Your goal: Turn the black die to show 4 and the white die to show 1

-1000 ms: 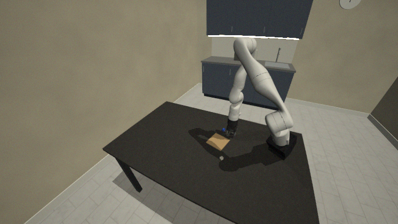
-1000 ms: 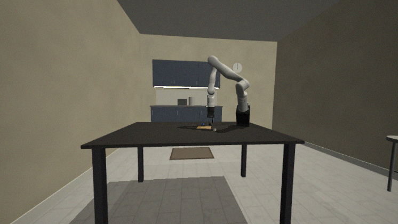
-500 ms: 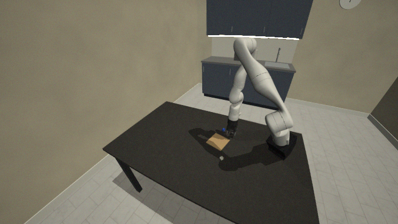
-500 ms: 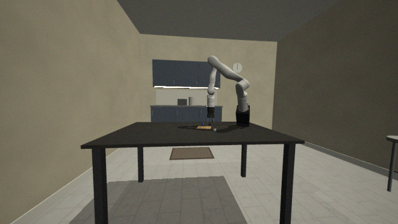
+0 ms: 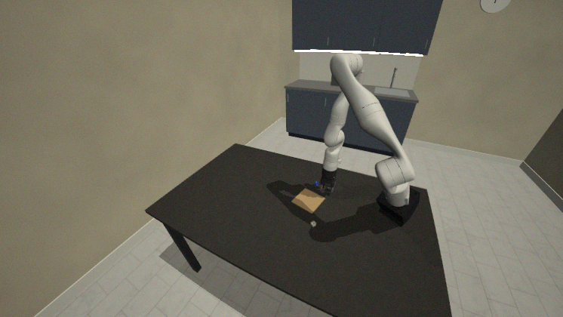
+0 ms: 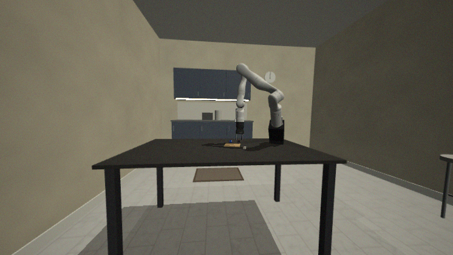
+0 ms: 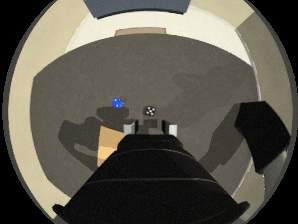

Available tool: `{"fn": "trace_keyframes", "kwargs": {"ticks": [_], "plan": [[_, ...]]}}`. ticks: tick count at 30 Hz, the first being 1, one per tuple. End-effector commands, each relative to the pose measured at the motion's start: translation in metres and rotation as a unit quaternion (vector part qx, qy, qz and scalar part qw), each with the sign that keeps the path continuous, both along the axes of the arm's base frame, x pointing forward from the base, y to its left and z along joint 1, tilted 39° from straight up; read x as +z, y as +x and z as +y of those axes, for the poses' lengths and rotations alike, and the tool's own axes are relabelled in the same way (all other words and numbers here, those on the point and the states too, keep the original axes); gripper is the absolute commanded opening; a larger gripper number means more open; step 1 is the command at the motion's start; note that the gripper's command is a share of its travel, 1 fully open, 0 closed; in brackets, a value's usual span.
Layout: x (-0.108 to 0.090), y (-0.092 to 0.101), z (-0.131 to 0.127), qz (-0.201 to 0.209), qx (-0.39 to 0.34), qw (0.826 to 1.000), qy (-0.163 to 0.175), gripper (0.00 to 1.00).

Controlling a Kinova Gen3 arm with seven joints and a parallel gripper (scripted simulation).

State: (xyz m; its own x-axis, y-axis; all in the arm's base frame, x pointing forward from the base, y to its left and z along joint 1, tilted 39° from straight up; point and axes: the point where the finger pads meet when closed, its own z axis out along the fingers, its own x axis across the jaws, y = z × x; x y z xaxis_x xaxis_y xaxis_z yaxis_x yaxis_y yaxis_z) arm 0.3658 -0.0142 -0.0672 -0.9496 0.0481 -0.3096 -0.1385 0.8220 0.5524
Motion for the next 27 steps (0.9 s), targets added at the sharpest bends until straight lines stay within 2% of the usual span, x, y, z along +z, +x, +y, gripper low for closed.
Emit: {"fn": "trace_keyframes", "kwargs": {"ticks": [1,12,20,22,27], "plan": [[0.001,0.0,0.001,0.0,0.001,1.0,-0.001,1.0],[0.013,-0.003,0.018,0.0,0.001,1.0,-0.001,1.0],[0.035,-0.008,0.051,0.0,0.001,1.0,-0.001,1.0],[0.035,-0.008,0.051,0.0,0.001,1.0,-0.001,1.0],[0.054,-0.013,0.08,0.0,0.001,1.0,-0.001,1.0]]}}
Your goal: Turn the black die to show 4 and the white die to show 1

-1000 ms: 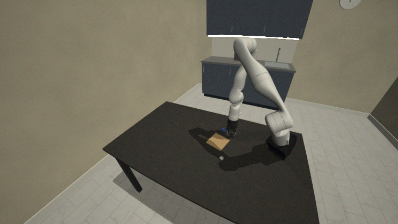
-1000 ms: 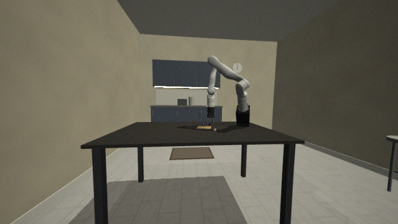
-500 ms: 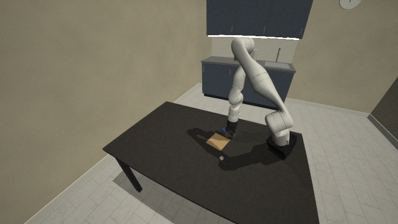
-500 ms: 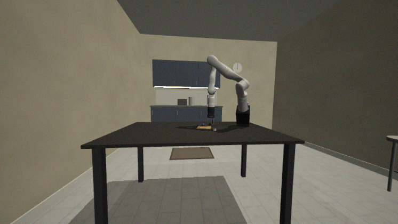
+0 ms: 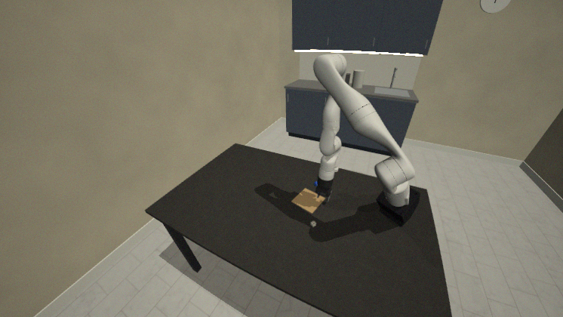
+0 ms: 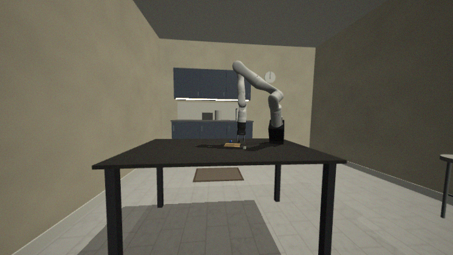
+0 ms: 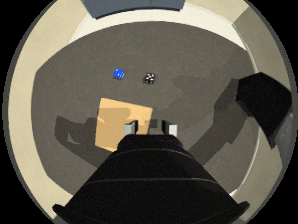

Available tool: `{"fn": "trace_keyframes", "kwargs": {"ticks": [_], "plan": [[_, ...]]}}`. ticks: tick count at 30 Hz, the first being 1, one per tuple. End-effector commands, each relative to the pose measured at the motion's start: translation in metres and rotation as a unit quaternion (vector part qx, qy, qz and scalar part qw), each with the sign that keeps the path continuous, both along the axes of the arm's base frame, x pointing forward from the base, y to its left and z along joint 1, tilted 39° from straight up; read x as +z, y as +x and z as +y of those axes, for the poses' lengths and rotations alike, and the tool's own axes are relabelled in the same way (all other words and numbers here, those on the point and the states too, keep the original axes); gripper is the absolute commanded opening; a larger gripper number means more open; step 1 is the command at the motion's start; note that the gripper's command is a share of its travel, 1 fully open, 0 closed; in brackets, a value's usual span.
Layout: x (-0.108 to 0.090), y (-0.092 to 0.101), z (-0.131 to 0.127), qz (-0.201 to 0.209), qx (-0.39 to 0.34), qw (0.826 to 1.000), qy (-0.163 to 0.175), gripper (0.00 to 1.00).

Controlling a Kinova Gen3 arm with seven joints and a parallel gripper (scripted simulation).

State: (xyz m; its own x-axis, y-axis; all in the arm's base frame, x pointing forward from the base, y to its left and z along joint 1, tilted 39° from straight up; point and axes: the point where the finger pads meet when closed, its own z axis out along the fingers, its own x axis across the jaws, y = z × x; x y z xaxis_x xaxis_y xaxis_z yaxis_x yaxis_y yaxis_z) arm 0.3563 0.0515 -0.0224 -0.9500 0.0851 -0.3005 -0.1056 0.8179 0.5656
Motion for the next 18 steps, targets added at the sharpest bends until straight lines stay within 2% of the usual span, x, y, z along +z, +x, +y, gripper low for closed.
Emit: {"fn": "trace_keyframes", "kwargs": {"ticks": [1,10,12,18], "plan": [[0.014,-0.004,0.02,-0.005,0.018,1.0,-0.008,1.0],[0.052,-0.013,0.077,-0.005,0.018,1.0,-0.008,1.0],[0.052,-0.013,0.077,-0.005,0.018,1.0,-0.008,1.0],[0.074,-0.018,0.11,-0.005,0.018,1.0,-0.008,1.0]]}}
